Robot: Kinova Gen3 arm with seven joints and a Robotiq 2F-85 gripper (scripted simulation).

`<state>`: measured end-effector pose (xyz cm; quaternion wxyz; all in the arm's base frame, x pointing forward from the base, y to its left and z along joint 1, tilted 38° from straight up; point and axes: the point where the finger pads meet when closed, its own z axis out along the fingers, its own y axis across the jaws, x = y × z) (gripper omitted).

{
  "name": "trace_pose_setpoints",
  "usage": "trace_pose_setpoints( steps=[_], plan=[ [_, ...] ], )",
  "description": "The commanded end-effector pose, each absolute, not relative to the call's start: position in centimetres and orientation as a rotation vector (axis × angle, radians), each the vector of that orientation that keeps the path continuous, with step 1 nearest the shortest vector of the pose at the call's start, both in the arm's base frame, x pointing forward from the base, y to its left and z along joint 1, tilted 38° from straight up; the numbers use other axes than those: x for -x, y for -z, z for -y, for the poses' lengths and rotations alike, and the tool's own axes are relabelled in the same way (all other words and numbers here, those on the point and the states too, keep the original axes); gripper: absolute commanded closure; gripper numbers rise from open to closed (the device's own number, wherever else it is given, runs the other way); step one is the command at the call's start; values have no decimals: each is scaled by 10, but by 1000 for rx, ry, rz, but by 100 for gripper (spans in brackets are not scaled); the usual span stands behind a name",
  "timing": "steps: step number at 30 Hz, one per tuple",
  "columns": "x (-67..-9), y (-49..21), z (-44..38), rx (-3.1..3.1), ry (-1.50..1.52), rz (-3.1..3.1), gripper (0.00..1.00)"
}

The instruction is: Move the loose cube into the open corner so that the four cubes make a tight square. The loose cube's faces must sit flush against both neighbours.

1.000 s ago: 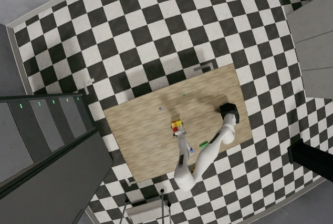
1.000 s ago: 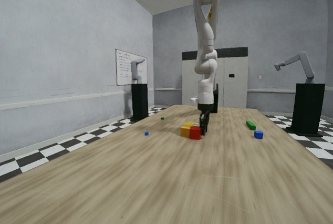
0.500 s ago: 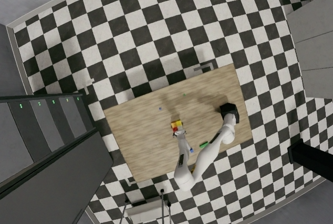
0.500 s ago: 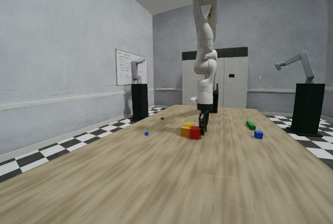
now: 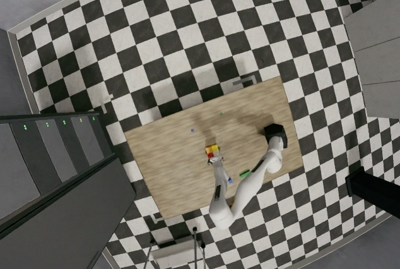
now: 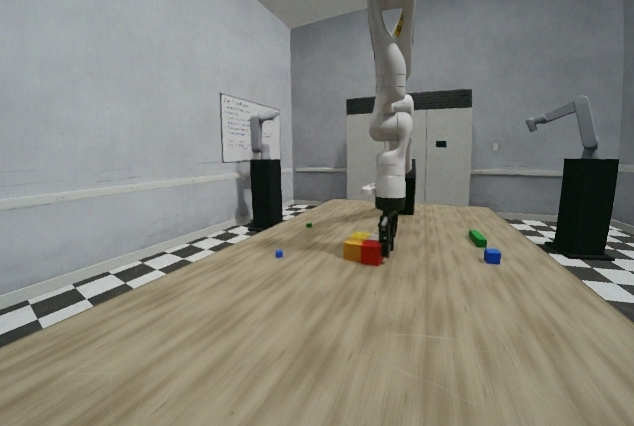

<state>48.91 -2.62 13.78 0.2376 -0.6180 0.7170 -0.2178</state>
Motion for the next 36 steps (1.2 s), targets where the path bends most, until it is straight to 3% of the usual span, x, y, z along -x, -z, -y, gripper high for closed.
trace_pose_setpoints(
  steps=[1, 36],
  plan=[
    [-489, -138, 27, 1692, 598, -1965, 47],
    [-490, -140, 17, 1692, 598, -1965, 47]
  ],
)
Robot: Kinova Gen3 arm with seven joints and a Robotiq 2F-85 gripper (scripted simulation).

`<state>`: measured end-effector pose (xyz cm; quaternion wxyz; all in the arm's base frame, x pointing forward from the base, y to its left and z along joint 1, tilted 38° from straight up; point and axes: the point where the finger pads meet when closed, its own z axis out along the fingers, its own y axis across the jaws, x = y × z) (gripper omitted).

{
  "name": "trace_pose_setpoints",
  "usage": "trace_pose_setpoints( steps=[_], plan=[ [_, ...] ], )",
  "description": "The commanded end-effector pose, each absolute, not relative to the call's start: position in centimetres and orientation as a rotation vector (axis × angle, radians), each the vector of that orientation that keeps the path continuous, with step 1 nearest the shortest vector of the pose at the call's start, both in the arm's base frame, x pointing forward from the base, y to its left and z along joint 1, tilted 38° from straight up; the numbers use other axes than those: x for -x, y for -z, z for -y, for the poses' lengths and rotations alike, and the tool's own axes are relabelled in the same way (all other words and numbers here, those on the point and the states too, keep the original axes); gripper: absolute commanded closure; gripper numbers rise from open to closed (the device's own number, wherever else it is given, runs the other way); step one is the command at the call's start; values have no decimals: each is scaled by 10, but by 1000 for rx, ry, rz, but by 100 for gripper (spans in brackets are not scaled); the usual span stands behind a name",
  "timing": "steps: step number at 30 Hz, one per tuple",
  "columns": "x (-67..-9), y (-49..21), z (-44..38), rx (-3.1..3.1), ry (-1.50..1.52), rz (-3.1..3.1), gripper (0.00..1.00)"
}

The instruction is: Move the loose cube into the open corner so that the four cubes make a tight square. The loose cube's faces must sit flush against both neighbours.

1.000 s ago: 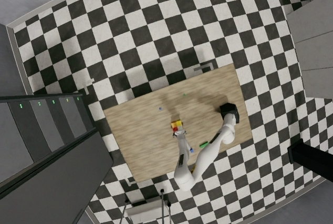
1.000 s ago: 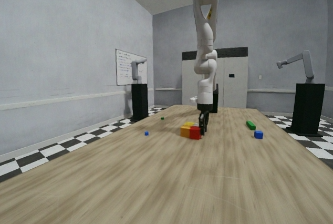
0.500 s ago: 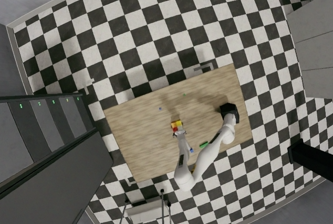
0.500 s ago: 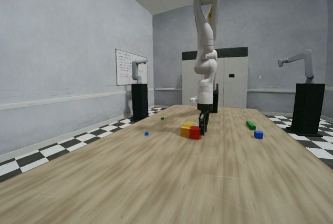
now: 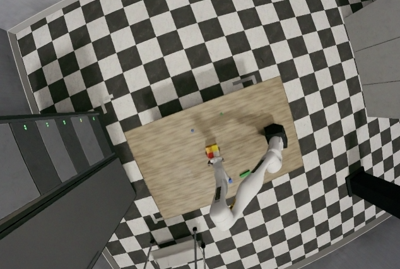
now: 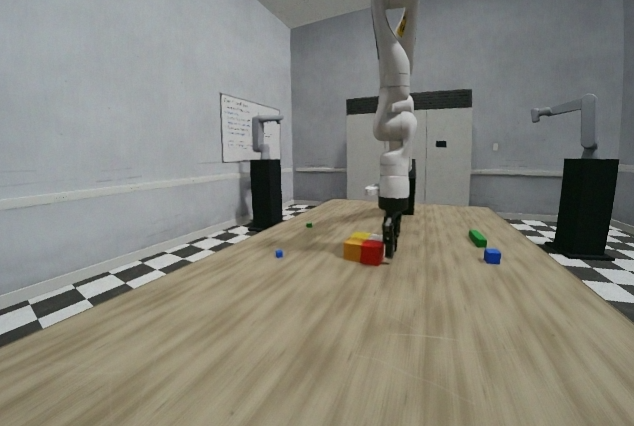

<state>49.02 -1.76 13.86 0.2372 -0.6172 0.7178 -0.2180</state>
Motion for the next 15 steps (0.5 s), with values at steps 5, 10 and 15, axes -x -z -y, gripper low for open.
trace_pose_setpoints(
  steps=[5, 10, 15],
  plan=[
    [-487, -143, 17, 1692, 598, -1965, 47],
    [-482, -150, 17, 1692, 598, -1965, 47],
    [-473, -161, 16, 1692, 598, -1965, 47]
  ],
)
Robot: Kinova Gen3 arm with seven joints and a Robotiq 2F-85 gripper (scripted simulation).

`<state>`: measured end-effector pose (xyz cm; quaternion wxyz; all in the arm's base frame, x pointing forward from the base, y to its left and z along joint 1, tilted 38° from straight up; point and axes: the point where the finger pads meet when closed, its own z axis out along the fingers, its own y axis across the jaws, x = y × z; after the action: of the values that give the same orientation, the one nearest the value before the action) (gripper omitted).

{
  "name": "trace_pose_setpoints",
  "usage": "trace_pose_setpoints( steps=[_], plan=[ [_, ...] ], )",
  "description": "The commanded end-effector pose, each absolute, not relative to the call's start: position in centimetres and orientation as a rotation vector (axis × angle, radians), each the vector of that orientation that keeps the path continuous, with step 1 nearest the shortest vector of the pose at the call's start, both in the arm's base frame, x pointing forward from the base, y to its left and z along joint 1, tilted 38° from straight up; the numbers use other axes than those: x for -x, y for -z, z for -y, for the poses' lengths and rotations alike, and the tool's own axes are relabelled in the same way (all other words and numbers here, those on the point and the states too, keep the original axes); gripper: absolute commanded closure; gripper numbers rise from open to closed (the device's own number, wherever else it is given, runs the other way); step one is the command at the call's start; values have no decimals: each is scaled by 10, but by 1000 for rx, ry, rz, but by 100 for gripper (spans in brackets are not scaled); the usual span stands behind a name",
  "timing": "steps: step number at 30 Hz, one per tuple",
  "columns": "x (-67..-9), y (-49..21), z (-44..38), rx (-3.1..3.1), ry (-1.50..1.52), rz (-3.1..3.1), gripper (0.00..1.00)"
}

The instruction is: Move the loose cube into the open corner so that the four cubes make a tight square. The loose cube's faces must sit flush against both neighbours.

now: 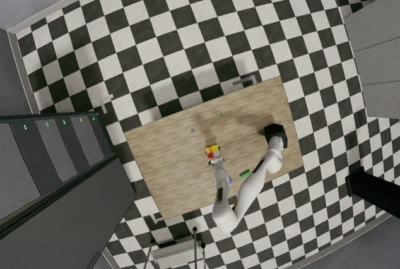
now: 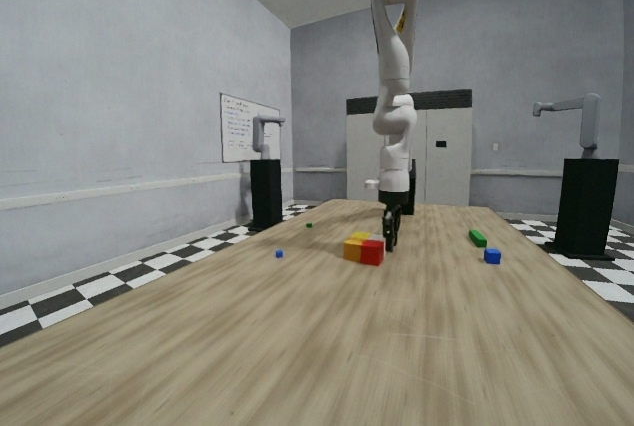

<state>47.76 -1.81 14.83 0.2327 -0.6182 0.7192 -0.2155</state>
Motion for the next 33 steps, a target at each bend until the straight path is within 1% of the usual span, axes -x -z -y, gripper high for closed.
trace_pose_setpoints(
  steps=[1, 11, 33],
  plan=[
    [-471, -165, 16, 1692, 598, -1965, 47],
    [-447, -195, 16, 1692, 598, -1965, 47],
    [-434, -212, 15, 1692, 599, -1965, 47]
  ],
)
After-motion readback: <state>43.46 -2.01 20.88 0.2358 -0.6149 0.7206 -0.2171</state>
